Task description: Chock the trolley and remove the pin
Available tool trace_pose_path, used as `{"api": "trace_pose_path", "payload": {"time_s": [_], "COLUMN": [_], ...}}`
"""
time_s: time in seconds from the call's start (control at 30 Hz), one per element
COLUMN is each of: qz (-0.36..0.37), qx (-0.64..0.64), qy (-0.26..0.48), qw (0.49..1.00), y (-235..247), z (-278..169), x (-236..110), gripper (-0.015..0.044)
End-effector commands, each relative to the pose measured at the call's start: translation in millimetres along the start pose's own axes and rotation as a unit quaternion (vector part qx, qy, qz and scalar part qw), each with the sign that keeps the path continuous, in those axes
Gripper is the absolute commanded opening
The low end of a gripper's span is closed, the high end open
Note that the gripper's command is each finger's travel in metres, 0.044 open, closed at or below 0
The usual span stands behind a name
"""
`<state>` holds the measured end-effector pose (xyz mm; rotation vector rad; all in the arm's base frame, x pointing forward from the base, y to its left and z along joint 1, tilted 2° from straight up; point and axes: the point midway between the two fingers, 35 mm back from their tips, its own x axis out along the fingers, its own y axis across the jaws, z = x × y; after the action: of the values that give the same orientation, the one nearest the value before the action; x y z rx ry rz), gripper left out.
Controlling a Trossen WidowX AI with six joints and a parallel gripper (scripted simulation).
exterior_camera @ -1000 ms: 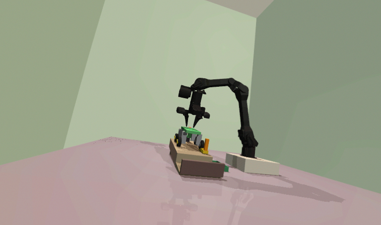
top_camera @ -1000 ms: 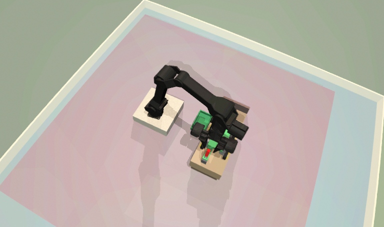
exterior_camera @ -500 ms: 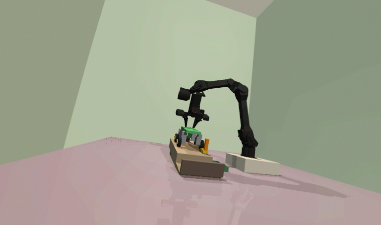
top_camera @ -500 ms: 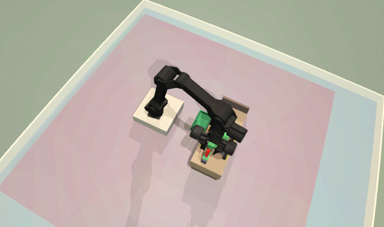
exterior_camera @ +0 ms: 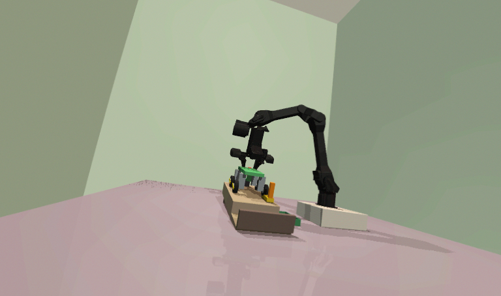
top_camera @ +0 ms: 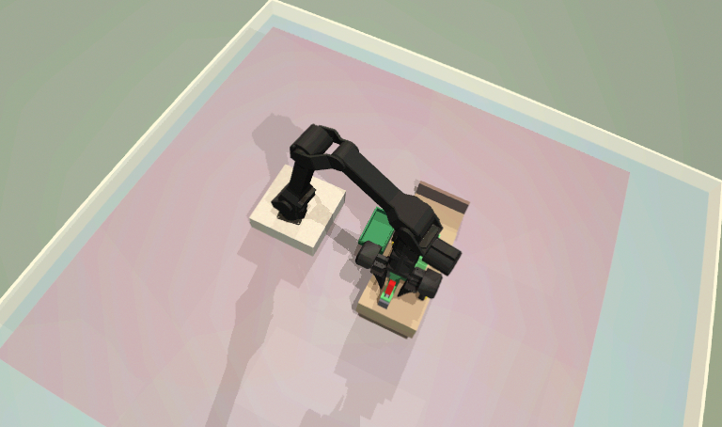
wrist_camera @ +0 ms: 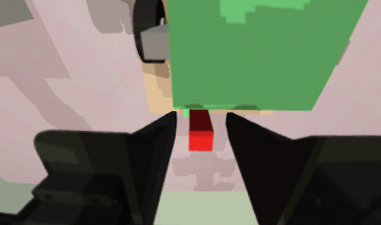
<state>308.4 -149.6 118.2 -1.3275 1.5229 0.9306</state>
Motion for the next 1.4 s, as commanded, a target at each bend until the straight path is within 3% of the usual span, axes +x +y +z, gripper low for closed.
{"api": "trace_pose_path", "payload": {"time_s": [0.0, 0.13, 0.3, 0.6, 1.37], "qz": [0.003, 0.003, 0.001, 0.001, 0.003], "qx": [-0.002, -0.002, 0.000, 0.000, -0.002], "qy": [0.001, 0.001, 0.000, 0.000, 0.001], "qw": [1.000, 1.000, 1.000, 1.000, 1.000], "y": [2, 2, 1, 1, 4], "z": [0, 0, 0, 0, -2], "x": [8, 9, 6, 6, -9], "gripper": [0.0190, 0.0190, 0.0059, 0.0000, 0.0000]}}
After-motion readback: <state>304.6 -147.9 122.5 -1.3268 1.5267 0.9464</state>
